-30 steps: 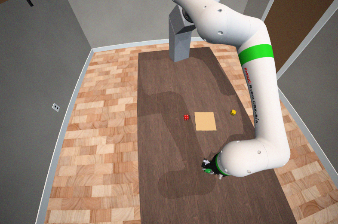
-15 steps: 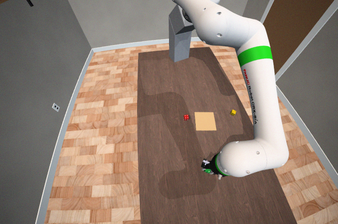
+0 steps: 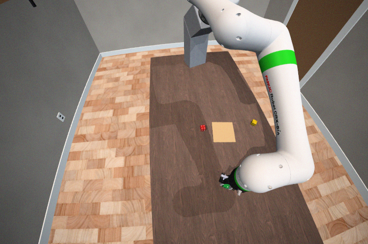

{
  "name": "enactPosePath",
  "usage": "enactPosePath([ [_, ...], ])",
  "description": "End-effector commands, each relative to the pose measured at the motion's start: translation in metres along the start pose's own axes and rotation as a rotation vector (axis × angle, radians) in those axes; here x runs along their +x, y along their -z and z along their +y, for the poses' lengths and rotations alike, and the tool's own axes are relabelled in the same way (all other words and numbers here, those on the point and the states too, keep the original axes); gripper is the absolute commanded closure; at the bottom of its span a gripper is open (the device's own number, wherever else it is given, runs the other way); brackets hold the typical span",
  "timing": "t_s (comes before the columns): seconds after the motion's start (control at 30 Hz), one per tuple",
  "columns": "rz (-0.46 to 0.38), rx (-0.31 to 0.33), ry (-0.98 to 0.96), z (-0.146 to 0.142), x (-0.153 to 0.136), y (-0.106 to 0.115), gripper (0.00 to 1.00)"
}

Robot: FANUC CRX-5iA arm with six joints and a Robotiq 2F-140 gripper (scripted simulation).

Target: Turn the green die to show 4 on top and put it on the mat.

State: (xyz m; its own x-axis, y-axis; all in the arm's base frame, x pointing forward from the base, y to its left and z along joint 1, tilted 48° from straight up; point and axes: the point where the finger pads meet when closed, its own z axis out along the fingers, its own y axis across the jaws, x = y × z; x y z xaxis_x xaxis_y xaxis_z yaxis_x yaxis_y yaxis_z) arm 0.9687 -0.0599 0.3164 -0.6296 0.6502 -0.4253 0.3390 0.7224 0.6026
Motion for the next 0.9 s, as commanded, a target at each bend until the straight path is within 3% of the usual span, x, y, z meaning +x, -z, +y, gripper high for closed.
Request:
enactPosePath([
  [0.0,0.000,0.000,0.000,0.0001,-0.0003,0.0003,0.65],
  [0.37,0.000,0.000,0.000,0.0001,-0.0003,0.0003,0.65],
  [0.4,0.000,0.000,0.000,0.0001,-0.0003,0.0003,0.76],
  [0.87,0.000,0.000,0.000,0.0001,-0.0003,0.0003,0.76],
])
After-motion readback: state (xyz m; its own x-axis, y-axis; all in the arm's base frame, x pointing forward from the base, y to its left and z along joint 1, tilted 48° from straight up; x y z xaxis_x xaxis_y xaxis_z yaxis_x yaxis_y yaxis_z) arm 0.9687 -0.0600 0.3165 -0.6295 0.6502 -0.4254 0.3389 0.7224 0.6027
